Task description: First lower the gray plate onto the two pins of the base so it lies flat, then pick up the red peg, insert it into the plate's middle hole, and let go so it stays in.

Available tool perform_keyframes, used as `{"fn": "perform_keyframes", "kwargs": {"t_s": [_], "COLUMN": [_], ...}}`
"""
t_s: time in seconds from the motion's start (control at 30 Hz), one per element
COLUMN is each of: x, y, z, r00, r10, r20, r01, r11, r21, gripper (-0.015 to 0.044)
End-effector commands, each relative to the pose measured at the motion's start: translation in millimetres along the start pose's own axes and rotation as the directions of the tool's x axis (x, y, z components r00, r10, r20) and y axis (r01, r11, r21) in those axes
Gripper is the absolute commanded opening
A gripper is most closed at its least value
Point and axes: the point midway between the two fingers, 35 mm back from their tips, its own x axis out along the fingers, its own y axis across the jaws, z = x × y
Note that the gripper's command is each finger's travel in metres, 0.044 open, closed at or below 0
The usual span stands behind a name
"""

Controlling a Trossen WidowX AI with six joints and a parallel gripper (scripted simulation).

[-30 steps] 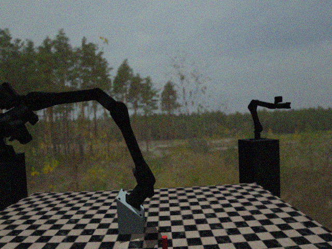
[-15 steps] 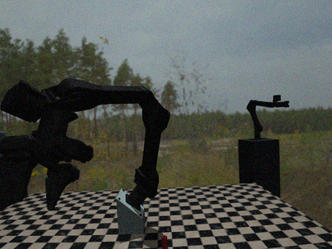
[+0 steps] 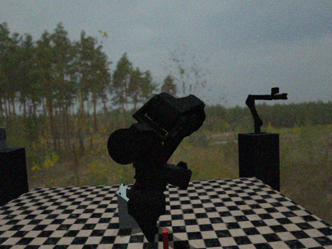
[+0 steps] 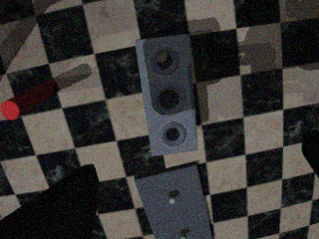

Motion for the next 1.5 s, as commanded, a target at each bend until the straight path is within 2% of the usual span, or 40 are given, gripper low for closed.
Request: {"fn": "perform_keyframes", "kwargs": {"t_s": [0.0, 0.07, 0.2, 1.47], "x": [0.0, 10.8, 62.0, 123.8], "y": [5.3, 4.0, 3.2, 5.7], "z": [-0.8, -0.1, 4.8, 2.7], "r00": [1.000, 1.000, 1.000, 1.000], "r10": [0.017, 0.017, 0.016, 0.016], "r20": [-0.009, -0.009, -0.006, -0.003], "r01": [-0.017, -0.017, -0.016, -0.016], "r11": [1.000, 1.000, 1.000, 1.000], "r21": [0.022, 0.022, 0.022, 0.021], "gripper": [0.0440, 0.0440, 0.0440, 0.0440]}}
